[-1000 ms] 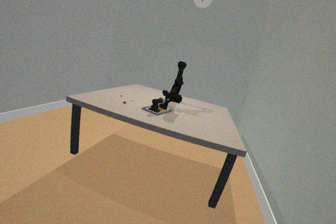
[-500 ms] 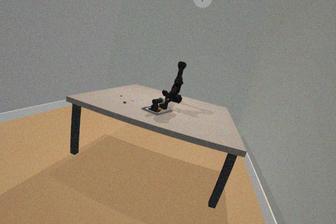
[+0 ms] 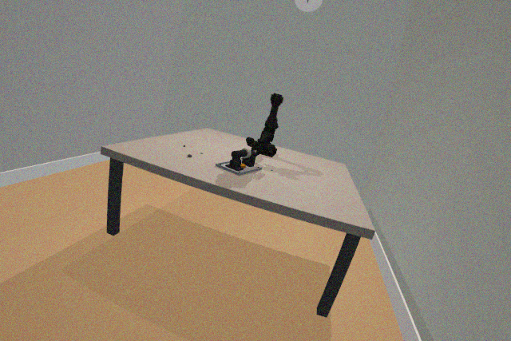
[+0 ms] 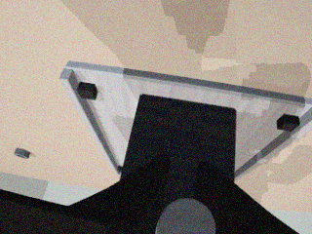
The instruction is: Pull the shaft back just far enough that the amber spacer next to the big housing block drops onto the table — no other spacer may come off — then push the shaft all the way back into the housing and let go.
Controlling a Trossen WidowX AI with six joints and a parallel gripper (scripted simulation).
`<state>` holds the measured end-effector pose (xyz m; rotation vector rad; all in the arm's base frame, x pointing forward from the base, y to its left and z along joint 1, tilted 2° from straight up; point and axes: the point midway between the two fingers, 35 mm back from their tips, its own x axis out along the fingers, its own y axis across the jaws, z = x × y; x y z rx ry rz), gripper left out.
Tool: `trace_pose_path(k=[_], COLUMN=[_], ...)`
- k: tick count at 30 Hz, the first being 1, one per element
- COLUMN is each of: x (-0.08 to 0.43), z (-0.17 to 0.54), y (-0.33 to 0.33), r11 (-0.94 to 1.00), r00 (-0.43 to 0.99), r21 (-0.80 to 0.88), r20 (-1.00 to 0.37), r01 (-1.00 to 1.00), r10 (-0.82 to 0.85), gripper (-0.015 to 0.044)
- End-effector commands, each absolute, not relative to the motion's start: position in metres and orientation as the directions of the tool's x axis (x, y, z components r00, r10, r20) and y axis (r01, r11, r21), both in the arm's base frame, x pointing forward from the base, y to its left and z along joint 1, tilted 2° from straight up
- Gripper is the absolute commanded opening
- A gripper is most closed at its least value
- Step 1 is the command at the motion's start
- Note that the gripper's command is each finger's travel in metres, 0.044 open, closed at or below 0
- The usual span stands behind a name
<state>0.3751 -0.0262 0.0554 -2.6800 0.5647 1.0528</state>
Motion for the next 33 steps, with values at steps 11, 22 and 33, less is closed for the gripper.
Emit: trace_pose_path(k=[11, 22, 33], x=[0.382, 0.386, 0.39], z=[0.057, 0.058, 0.058], y=[-0.03, -0.031, -0.033], r11=[-0.905, -0.905, -0.905], r00=[0.675, 0.675, 0.675], r21=[-0.051, -0.051, -0.051], r20=[-0.684, -0.684, -0.684], r01=[-0.421, -0.421, -0.421], r10=[-0.276, -0.276, -0.276], gripper=[0.0, 0.0, 0.0])
